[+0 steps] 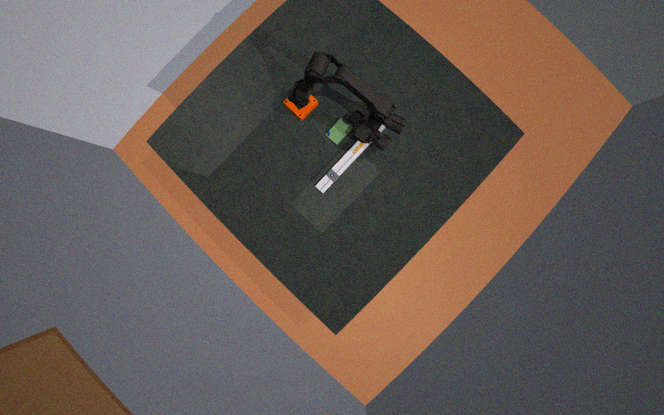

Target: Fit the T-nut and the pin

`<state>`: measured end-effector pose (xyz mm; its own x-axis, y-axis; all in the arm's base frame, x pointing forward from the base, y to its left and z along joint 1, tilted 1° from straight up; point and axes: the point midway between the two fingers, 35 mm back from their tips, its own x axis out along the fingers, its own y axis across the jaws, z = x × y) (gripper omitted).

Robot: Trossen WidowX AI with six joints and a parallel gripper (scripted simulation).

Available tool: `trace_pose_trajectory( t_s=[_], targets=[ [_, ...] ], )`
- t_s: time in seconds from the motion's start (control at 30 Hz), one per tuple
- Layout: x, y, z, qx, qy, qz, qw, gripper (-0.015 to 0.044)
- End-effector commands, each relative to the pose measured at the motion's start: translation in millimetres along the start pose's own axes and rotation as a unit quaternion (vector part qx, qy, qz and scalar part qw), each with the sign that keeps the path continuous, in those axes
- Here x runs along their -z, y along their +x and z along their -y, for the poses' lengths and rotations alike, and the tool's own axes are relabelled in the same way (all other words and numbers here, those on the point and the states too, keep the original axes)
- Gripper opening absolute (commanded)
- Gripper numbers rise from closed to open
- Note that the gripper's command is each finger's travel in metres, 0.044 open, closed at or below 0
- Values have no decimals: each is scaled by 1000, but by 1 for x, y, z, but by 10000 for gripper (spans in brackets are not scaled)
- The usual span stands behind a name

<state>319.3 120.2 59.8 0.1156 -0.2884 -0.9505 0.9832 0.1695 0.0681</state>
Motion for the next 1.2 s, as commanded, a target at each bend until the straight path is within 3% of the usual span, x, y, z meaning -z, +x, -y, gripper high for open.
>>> trace_pose_trajectory(
  t_s=[0.0, 1.17],
  targets=[
    [1, 0, -1, 4, -3, -2, 1000, -150],
    [-53, 17, -1, 1, 0, 3, 1000, -150]
  ],
)
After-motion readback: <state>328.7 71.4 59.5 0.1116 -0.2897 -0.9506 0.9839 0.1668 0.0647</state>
